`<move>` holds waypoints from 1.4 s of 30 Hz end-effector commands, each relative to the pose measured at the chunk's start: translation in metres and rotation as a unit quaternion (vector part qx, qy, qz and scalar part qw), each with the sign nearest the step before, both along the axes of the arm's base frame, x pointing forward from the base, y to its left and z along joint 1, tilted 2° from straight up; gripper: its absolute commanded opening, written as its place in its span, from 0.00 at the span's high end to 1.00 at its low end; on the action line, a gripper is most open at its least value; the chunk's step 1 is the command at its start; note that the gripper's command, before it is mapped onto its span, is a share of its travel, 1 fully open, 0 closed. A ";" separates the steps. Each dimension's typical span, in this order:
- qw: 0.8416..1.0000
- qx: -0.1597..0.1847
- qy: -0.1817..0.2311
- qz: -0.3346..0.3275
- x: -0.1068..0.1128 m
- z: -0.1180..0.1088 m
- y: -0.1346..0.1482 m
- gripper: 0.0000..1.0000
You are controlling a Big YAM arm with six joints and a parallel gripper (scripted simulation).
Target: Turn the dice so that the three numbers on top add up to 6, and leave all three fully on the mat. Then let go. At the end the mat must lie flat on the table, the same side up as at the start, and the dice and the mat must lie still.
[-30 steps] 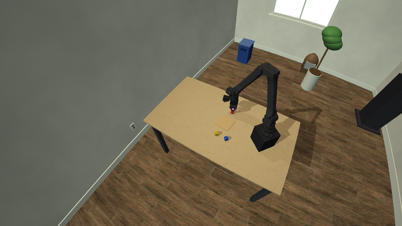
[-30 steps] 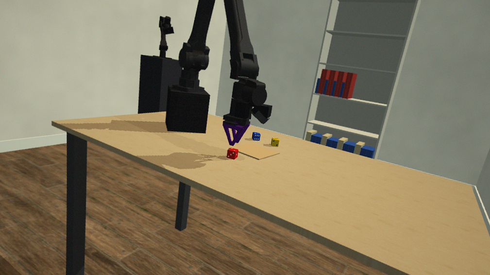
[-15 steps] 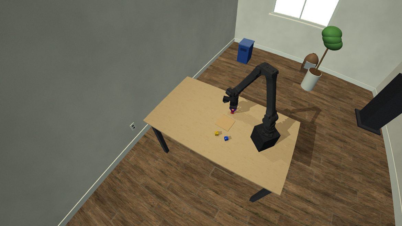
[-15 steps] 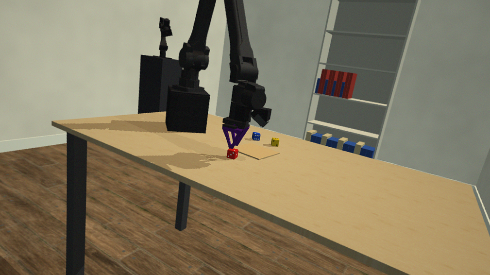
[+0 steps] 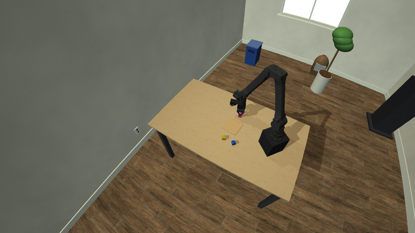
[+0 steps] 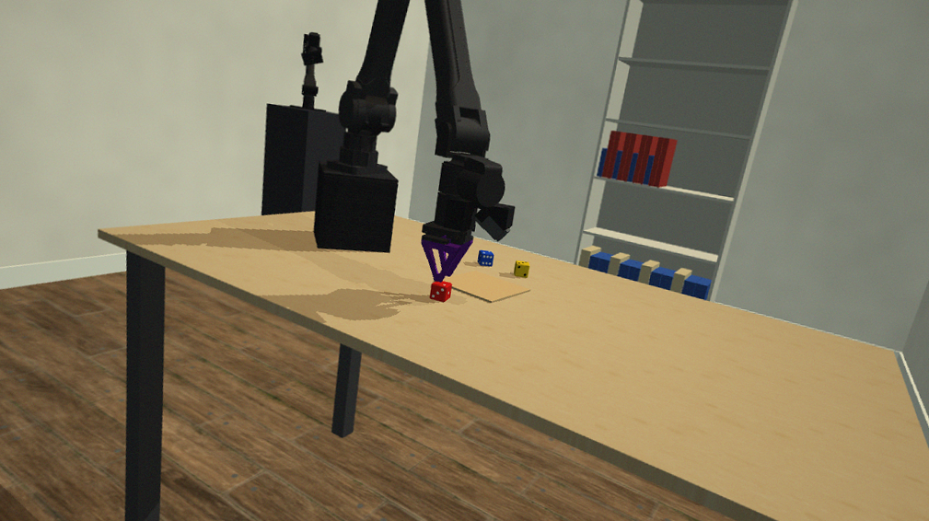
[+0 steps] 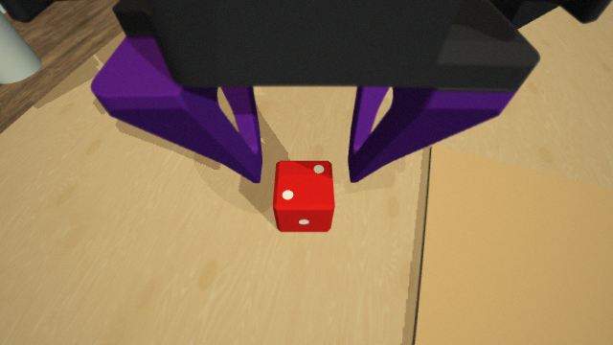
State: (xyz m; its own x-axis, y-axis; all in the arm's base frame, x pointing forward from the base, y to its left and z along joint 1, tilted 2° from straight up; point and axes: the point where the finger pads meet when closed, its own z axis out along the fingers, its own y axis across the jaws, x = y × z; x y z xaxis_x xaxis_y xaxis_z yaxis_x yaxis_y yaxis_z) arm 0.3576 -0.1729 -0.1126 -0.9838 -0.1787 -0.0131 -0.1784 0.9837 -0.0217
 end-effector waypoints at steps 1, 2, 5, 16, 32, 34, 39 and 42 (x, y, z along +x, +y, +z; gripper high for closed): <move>1.000 -0.008 -0.022 0.000 0.016 0.009 -0.010 0.55; 1.000 -0.008 -0.022 0.000 0.016 0.009 -0.010 0.55; 1.000 -0.008 -0.022 0.000 0.016 0.009 -0.010 0.55; 1.000 -0.008 -0.022 0.000 0.016 0.009 -0.010 0.55; 1.000 -0.008 -0.022 0.000 0.017 0.009 -0.011 0.55; 1.000 -0.008 -0.022 0.000 0.018 0.009 -0.011 0.55; 1.000 -0.008 -0.021 0.000 0.019 0.008 -0.012 0.55; 1.000 -0.006 -0.018 0.000 0.016 0.007 -0.010 0.55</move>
